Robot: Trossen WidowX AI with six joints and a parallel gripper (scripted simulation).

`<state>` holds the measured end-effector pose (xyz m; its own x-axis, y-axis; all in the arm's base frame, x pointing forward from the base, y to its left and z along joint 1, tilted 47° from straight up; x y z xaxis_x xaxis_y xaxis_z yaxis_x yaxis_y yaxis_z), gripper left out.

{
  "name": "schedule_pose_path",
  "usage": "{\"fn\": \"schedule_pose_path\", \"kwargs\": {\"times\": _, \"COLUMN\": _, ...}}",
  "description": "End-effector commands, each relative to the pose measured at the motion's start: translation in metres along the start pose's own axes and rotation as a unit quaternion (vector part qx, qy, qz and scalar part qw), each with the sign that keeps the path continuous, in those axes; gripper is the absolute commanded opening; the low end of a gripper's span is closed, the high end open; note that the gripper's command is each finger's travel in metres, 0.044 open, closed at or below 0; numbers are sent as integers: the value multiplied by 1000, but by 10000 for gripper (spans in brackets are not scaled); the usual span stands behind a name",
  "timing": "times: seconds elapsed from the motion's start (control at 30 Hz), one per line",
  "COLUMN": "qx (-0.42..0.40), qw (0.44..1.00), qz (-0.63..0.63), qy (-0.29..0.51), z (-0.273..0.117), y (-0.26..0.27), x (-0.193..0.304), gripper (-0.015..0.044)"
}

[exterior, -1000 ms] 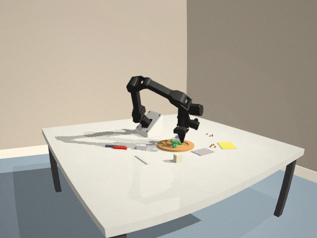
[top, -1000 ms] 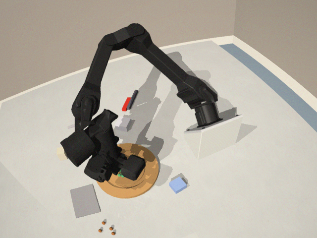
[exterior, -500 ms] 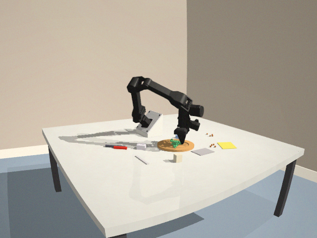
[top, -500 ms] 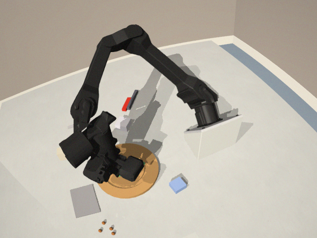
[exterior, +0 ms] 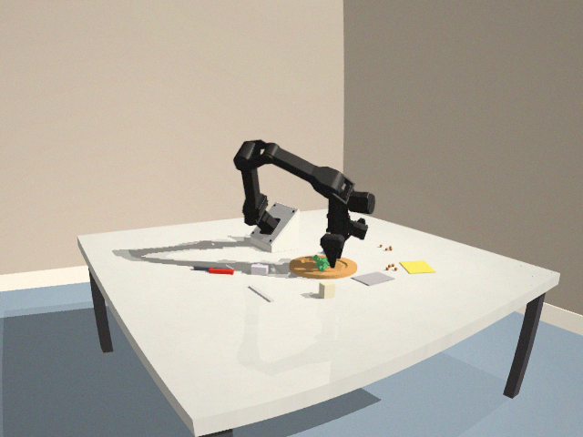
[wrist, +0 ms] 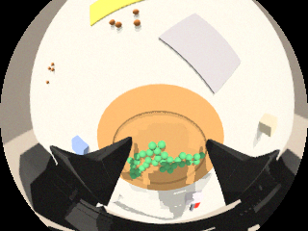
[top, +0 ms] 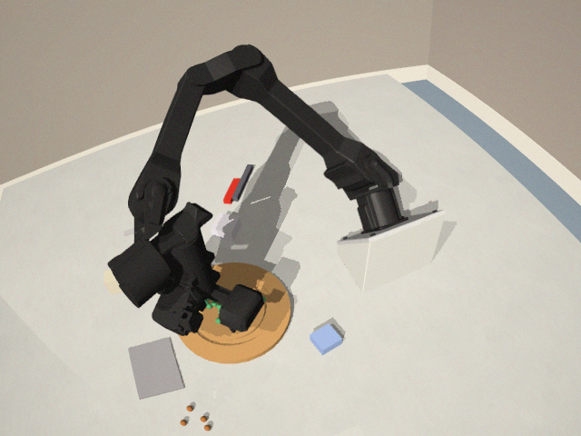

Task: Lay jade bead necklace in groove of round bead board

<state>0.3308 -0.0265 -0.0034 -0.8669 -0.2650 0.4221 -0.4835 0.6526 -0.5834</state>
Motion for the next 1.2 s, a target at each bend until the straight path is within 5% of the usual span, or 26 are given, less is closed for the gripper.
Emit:
{"fn": "schedule_pose_path", "kwargs": {"times": 0.0, "qx": 2, "qw": 1000, "qz": 31, "qy": 1, "z": -1, "y": 0, "x": 1, "gripper": 387}}
{"fn": "schedule_pose_path", "kwargs": {"times": 0.27, "qx": 2, "qw": 919, "qz": 395, "qy": 1, "z": -13, "y": -2, "x": 12, "gripper": 380}}
{"fn": "schedule_pose_path", "kwargs": {"times": 0.53, "qx": 2, "qw": 703, "qz": 711, "qy": 0, "z": -25, "y": -4, "x": 24, "gripper": 380}}
{"fn": "schedule_pose_path", "kwargs": {"times": 0.8, "qx": 2, "qw": 542, "qz": 841, "qy": 0, "z": -31, "y": -5, "x": 31, "gripper": 380}}
{"fn": "schedule_pose_path", "kwargs": {"times": 1.17, "qx": 2, "qw": 536, "qz": 844, "qy": 0, "z": -31, "y": -5, "x": 31, "gripper": 380}}
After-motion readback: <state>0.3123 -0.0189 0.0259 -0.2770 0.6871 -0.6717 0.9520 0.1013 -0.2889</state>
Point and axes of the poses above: the point midway between the two fingers, 35 mm back from their tips, its own z axis out along the fingers, its own y axis across the jaws, x = y × z, the point moved 3 cm from there along -z, back along the fingers, and after that the axes turned 5 degrees about z, right-handed, at the moved point
